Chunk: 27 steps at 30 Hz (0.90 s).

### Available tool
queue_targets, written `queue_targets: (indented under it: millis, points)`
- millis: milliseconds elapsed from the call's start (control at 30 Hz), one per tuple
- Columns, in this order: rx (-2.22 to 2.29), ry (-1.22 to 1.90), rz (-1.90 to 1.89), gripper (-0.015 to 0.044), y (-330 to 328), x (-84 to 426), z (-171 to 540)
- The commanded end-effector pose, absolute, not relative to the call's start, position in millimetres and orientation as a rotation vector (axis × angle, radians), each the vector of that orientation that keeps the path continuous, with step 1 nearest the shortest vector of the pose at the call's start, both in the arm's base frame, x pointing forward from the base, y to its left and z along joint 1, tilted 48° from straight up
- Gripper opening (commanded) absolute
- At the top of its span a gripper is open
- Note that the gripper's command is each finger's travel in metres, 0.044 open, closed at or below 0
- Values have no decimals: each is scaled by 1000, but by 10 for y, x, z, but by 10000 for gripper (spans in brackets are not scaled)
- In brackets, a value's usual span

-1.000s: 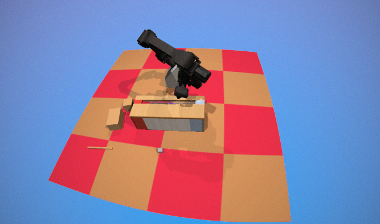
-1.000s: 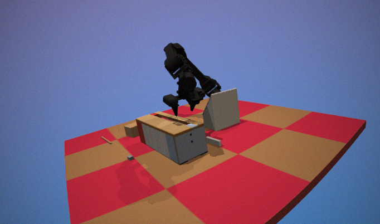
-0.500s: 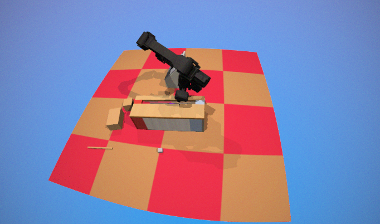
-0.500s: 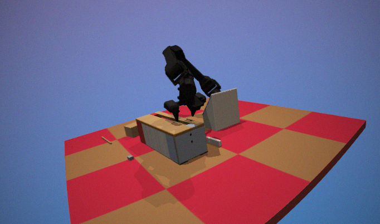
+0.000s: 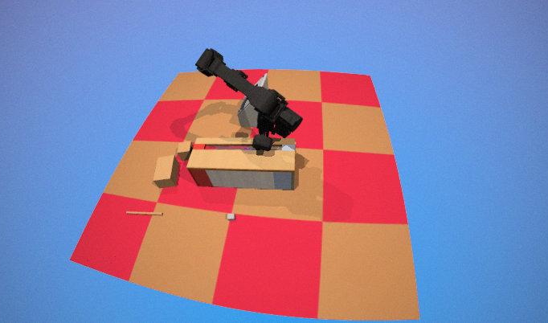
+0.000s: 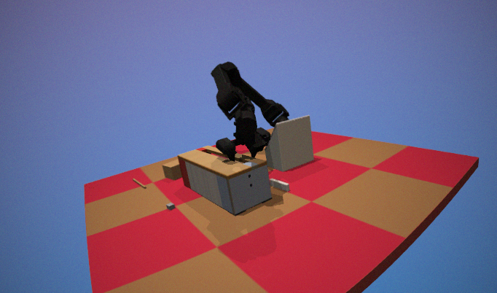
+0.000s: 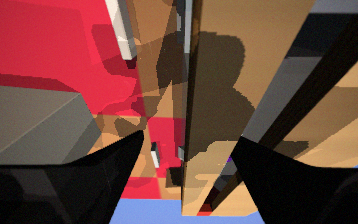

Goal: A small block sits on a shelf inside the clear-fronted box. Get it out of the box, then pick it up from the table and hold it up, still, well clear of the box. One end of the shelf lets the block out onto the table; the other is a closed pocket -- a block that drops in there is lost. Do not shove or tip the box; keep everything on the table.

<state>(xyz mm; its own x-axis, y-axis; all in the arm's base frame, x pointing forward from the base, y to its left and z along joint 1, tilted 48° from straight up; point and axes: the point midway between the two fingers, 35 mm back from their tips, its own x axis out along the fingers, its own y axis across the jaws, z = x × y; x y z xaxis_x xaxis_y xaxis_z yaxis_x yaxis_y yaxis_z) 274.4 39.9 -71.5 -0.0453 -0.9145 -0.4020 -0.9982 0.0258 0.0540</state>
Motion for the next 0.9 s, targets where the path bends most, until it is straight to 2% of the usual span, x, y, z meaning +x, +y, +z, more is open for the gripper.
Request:
queue_targets:
  millis: [0,867]
  points:
    - [-1983,2050,476,400,342,2732,-753]
    - [-1975,2052,470,400,103,2725,-602]
